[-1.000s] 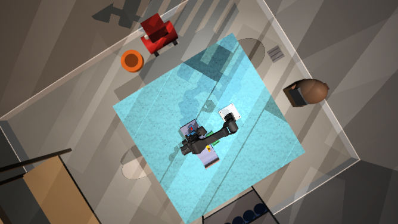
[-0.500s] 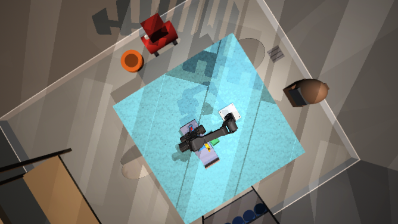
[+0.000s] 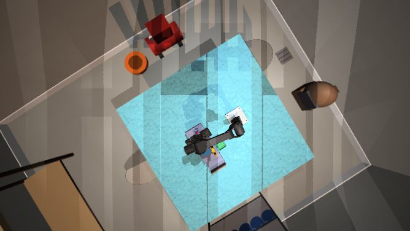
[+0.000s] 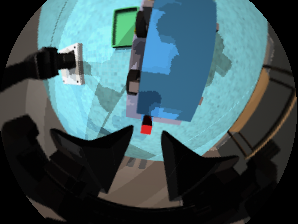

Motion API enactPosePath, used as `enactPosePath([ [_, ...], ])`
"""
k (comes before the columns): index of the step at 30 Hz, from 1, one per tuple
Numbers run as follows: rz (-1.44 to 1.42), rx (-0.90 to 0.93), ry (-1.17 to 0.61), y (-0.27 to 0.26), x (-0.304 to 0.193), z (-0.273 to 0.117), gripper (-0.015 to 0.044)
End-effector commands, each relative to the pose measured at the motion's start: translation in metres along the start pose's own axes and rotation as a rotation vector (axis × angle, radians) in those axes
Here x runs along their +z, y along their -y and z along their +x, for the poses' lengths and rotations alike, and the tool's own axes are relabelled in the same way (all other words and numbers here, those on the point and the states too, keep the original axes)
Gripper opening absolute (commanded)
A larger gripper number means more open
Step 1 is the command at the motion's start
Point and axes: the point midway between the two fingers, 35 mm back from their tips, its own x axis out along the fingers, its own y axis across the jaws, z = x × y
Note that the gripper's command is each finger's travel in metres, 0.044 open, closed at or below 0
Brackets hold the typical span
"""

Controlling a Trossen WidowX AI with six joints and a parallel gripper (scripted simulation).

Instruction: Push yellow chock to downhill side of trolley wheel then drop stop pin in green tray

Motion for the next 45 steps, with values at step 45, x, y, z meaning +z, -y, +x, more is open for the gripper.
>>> enactPosePath([
  [45,0.0,-0.001,-0.001,0.0,0.0,0.04,0.0072],
])
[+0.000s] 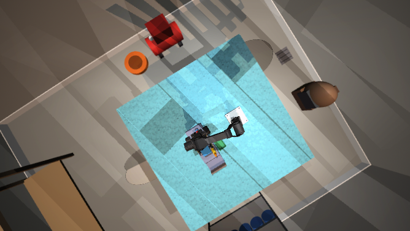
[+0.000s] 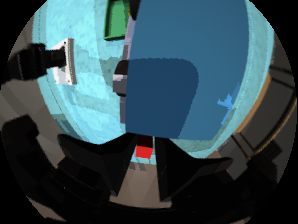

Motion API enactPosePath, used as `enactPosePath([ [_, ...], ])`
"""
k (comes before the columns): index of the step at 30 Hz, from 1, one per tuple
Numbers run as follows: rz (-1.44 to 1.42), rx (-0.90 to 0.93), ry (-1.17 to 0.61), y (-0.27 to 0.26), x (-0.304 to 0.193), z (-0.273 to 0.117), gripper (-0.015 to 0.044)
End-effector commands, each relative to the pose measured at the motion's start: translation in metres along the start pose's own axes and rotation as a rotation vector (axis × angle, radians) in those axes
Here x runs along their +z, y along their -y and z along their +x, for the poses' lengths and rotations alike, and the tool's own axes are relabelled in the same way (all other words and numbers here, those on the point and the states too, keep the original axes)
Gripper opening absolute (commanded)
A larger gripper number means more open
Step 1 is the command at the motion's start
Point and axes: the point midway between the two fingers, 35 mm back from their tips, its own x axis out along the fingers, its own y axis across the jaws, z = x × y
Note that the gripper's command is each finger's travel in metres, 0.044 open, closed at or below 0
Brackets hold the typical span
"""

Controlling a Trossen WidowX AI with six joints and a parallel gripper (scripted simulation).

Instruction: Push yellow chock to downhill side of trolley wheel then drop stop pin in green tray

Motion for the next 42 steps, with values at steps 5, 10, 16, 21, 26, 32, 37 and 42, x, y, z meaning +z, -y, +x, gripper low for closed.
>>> enactPosePath([
  [5,0.0,0.0,0.0,0.0,0.0,0.0,0.0038],
  [10,-0.001,0.001,-0.001,0.0,0.0,-0.001,0.0],
  [16,-0.005,0.005,-0.003,0.0,-0.001,-0.005,0.0],
  [21,-0.006,0.007,-0.004,-0.002,-0.001,-0.009,0.0],
  [26,-0.006,0.007,-0.004,-0.002,-0.001,-0.012,0.0],
  [32,-0.006,0.007,-0.004,-0.002,-0.001,-0.015,0.0],
  [37,-0.006,0.007,-0.004,-0.003,-0.001,-0.018,0.0],
  [42,-0.006,0.007,-0.004,-0.003,-0.001,-0.021,0.0],
])
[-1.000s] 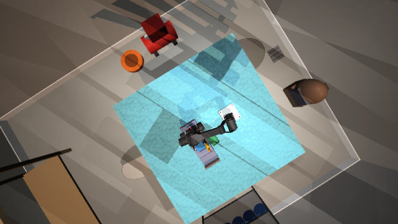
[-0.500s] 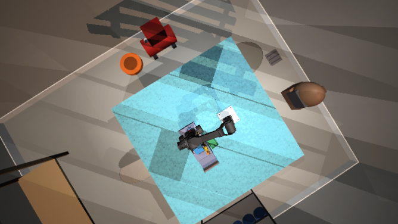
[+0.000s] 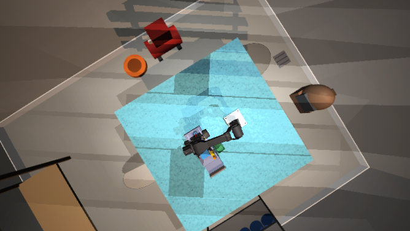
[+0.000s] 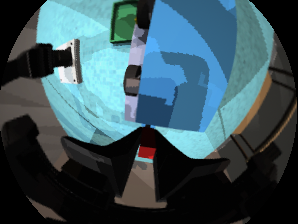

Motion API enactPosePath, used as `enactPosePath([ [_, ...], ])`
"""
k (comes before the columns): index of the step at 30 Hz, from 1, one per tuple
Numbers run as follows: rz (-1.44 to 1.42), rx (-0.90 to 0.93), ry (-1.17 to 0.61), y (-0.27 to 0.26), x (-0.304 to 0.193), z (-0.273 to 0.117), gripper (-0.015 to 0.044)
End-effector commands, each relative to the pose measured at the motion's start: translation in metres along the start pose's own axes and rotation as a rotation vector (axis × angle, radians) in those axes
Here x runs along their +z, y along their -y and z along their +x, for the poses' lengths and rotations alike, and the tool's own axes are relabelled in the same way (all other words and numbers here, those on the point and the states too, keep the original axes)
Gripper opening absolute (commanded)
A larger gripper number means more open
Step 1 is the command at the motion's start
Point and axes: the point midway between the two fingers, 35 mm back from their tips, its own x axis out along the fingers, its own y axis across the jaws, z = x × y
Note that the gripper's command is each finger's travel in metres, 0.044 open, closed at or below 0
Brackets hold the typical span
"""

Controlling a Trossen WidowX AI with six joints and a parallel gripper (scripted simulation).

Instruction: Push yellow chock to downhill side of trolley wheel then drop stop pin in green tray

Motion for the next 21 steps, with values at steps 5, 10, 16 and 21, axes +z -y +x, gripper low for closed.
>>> enactPosePath([
  [5,0.006,-0.006,-0.003,0.0,-0.002,-0.007,0.0],
  [10,0.006,-0.006,-0.003,0.0,-0.002,-0.01,0.0],
  [16,0.006,-0.006,-0.003,0.0,-0.002,-0.014,0.0],
  [21,0.006,-0.006,-0.003,0.0,-0.002,-0.016,0.0],
])
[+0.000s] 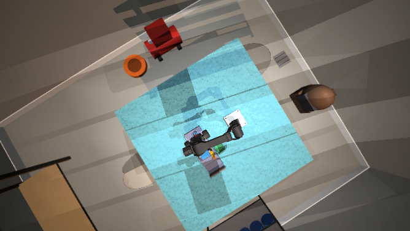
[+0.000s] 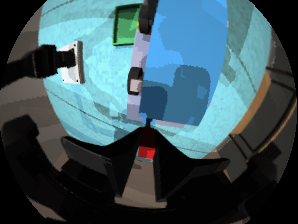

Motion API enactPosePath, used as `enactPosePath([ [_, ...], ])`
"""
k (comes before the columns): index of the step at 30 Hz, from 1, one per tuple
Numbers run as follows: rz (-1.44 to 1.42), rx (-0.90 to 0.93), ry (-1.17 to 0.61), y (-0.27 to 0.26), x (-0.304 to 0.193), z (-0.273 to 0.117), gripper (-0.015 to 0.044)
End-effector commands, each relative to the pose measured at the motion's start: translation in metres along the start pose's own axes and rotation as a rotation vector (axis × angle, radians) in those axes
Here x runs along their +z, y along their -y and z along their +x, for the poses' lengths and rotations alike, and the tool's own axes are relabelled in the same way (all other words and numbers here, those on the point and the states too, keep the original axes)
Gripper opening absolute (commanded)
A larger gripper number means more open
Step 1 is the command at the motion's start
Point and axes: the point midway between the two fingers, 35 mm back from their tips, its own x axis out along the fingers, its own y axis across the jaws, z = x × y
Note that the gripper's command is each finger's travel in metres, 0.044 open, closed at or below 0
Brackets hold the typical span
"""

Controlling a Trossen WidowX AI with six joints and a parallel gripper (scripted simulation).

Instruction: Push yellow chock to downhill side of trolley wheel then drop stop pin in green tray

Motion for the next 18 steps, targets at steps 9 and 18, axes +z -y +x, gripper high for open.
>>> enactPosePath([
  [9,0.007,-0.006,-0.008,0.0009,-0.0036,-0.0089,0.0],
  [18,0.007,-0.006,-0.008,0.0018,-0.0063,-0.014,0.0],
])
